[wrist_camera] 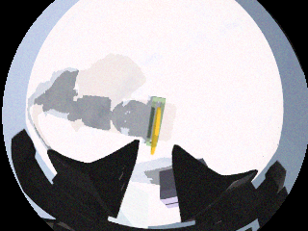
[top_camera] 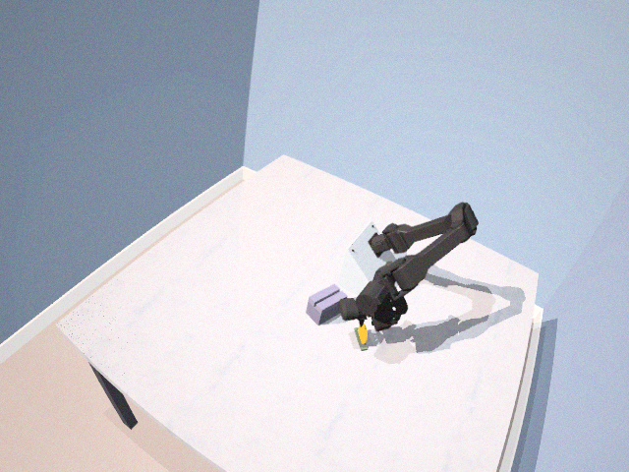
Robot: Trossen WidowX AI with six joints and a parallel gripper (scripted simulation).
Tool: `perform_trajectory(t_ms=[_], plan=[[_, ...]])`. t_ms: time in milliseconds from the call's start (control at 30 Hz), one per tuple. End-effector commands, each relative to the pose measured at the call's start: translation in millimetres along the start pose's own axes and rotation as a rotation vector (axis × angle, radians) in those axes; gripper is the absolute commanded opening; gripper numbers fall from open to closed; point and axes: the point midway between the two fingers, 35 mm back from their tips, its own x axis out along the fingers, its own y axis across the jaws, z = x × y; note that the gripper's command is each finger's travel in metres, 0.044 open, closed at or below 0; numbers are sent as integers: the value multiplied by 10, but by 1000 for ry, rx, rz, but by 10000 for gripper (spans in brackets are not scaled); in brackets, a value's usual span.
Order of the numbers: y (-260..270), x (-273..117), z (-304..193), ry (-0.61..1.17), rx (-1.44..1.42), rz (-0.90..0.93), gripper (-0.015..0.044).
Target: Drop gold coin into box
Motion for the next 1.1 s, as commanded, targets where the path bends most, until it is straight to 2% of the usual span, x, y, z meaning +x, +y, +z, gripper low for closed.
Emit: perform_trajectory(t_ms=[0,1067], plan=[[-5,79,-15,3,10,8,161],[11,588,-24,1,11,10,161]])
